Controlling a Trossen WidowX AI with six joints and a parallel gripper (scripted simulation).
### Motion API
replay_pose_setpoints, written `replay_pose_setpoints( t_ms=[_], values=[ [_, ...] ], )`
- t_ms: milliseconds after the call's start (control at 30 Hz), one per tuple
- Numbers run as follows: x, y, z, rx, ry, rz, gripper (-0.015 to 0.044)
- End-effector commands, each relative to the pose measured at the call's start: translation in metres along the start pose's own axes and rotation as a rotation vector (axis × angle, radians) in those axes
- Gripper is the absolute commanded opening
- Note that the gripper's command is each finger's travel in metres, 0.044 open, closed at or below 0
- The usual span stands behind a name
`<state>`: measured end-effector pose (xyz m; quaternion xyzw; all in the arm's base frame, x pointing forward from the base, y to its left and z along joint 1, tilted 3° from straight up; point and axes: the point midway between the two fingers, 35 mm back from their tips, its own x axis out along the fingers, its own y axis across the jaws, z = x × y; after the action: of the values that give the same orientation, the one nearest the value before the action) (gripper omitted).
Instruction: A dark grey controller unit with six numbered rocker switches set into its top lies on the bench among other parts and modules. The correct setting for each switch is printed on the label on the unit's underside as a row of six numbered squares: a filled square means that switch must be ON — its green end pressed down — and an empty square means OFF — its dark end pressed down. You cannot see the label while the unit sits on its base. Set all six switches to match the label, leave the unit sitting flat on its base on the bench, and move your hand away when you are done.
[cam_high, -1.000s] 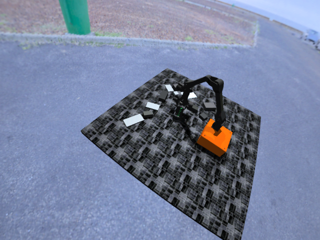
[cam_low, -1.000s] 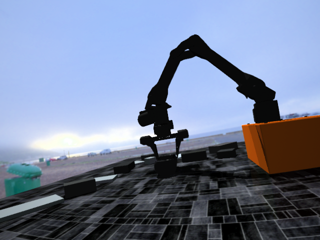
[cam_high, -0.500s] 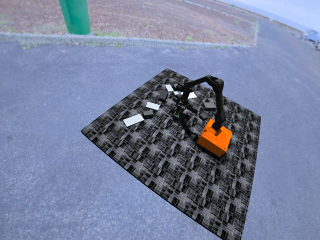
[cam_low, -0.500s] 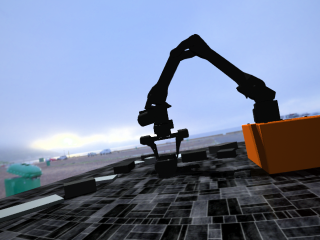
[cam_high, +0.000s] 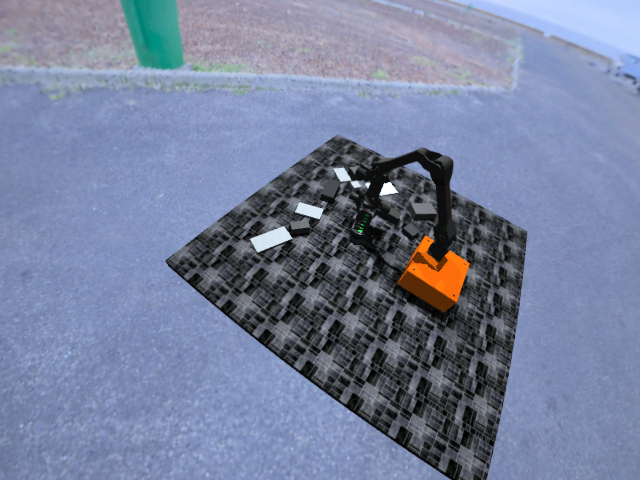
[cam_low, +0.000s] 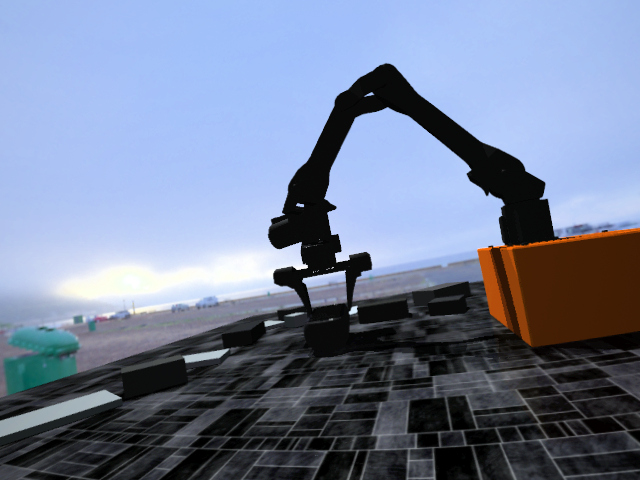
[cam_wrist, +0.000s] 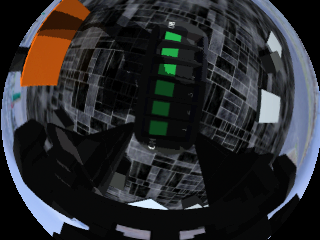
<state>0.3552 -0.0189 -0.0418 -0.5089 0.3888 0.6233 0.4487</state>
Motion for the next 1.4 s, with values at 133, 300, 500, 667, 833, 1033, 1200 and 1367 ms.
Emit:
replay_pose_setpoints(
  t_ms=[133, 300, 500, 667, 833, 1033, 1200, 1367],
  values=[
    [-0.011, -0.001, 0.005, 0.001, 0.02, -0.01, 0.0335],
    [-0.014, -0.001, 0.008, 0.001, 0.03, -0.01, 0.0335],
    [-0.017, -0.001, 0.011, 0.001, 0.041, -0.01, 0.0335],
    [-0.02, -0.001, 0.013, 0.001, 0.05, -0.01, 0.0335],
    [-0.022, -0.001, 0.016, 0.001, 0.059, -0.01, 0.0335],
    [-0.023, 0.0, 0.02, 0.001, 0.068, -0.01, 0.0335],
    [-0.026, 0.0, 0.023, 0.001, 0.075, -0.01, 0.0335],
    [-0.028, 0.0, 0.026, 0.001, 0.083, -0.01, 0.0335]
  ],
)
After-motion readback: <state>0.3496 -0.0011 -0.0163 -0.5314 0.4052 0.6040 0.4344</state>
